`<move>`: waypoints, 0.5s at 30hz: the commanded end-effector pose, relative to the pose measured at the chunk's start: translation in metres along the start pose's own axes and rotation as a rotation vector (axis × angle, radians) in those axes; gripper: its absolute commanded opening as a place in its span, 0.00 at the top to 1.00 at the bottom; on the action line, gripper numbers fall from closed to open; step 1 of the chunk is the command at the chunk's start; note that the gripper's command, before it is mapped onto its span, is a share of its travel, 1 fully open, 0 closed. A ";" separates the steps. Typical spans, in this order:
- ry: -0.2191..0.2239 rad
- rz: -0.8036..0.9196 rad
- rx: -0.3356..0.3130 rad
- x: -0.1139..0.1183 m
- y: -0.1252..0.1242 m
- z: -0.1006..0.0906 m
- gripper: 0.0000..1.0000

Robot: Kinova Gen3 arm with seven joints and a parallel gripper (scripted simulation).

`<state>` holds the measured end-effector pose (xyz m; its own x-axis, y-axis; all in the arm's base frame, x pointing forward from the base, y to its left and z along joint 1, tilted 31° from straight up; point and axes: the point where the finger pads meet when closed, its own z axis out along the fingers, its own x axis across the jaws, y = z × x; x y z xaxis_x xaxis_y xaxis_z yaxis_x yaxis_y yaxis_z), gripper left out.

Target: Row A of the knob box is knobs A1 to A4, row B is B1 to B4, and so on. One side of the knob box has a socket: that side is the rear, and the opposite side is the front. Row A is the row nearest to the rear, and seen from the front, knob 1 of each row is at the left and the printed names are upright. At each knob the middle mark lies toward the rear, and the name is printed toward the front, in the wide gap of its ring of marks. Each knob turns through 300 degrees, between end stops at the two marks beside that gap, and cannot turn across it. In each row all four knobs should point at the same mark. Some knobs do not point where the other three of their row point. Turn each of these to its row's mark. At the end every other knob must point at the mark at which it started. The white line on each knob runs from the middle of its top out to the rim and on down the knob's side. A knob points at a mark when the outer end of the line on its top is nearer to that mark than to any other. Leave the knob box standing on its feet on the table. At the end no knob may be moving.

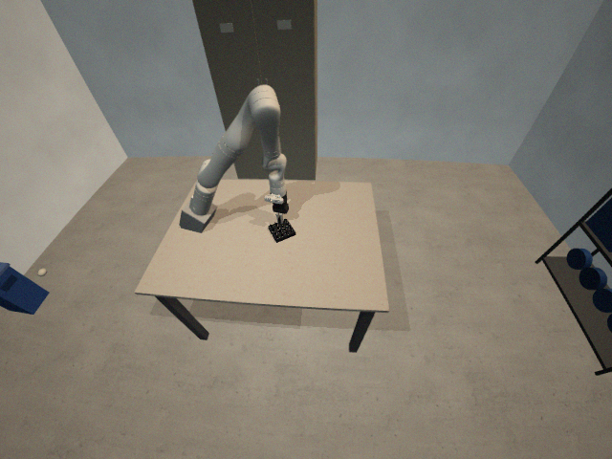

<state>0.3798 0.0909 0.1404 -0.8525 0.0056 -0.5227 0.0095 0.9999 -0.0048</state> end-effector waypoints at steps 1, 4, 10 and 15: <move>0.002 -0.037 0.000 0.000 0.000 0.000 0.70; 0.002 -0.099 0.000 0.000 0.000 0.000 0.70; 0.002 -0.215 -0.001 0.000 0.000 0.000 0.70; 0.002 -0.284 -0.001 0.000 0.000 0.000 0.70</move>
<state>0.3799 0.0909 0.1404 -0.8228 -0.2678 -0.5013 -0.2237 0.9634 -0.1474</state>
